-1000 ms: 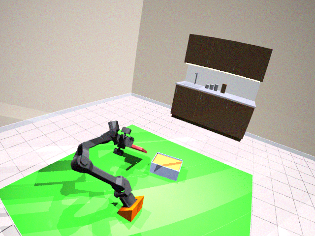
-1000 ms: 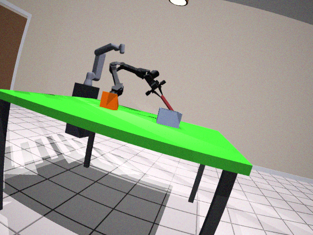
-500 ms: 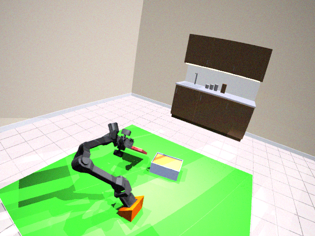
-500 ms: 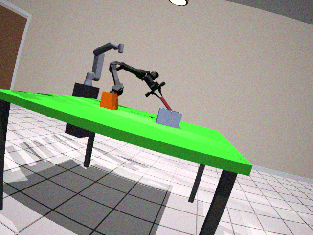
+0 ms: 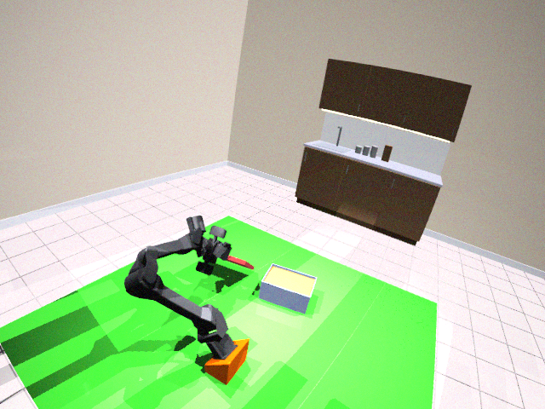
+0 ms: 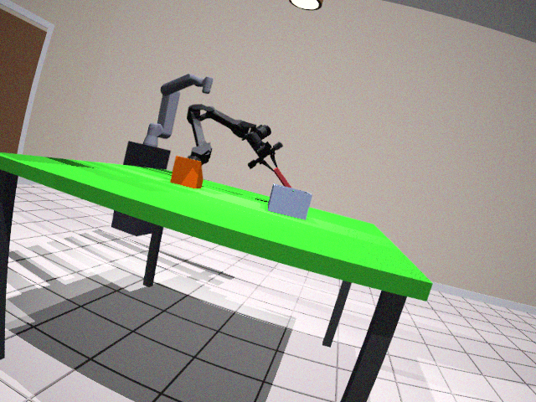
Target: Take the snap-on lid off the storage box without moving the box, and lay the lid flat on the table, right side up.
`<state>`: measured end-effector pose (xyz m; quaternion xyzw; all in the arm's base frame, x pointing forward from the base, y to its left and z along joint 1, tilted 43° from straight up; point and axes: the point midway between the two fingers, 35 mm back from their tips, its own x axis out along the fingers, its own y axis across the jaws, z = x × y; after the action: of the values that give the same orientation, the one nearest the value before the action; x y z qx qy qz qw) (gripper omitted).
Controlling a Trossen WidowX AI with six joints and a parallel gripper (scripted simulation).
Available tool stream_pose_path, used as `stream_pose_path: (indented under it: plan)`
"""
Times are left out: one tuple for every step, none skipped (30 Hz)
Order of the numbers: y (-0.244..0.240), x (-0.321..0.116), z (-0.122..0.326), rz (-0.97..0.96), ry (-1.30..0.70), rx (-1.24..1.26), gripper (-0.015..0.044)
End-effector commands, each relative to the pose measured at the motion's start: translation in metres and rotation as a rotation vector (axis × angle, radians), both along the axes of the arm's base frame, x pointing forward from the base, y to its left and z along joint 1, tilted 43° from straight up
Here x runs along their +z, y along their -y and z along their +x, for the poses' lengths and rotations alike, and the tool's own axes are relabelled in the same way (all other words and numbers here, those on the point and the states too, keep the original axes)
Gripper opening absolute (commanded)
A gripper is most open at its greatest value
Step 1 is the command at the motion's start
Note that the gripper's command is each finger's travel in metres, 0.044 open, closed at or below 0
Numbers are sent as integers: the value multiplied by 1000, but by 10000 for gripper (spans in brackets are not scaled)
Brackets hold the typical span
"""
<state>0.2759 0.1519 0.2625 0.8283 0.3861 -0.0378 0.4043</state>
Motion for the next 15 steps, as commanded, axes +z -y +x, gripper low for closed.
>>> stream_pose_path:
  plan:
    - [-1,-5,1,0,-4,-12,0]
    - [-1,-5,1,1,-4,-12,0]
    - [-2,-6,1,1,-4,-12,0]
    - [-2,-6,1,1,-4,-12,0]
    - [-3,-7,1,1,-4,-12,0]
    - [-3,-7,1,1,-4,-12,0]
    - [-4,-8,1,1,-4,-12,0]
    - [-5,-9,0,1,-4,-12,0]
    - [-5,-9,0,1,-4,-12,0]
    - [-6,-10,0,1,-4,-12,0]
    - [-6,-10,0,1,-4,-12,0]
    - [-7,-11,0,1,-4,-12,0]
    - [-7,-11,0,1,-4,-12,0]
    - [-8,-12,0,1,-4,-12,0]
    - [-8,-13,0,1,-4,-12,0]
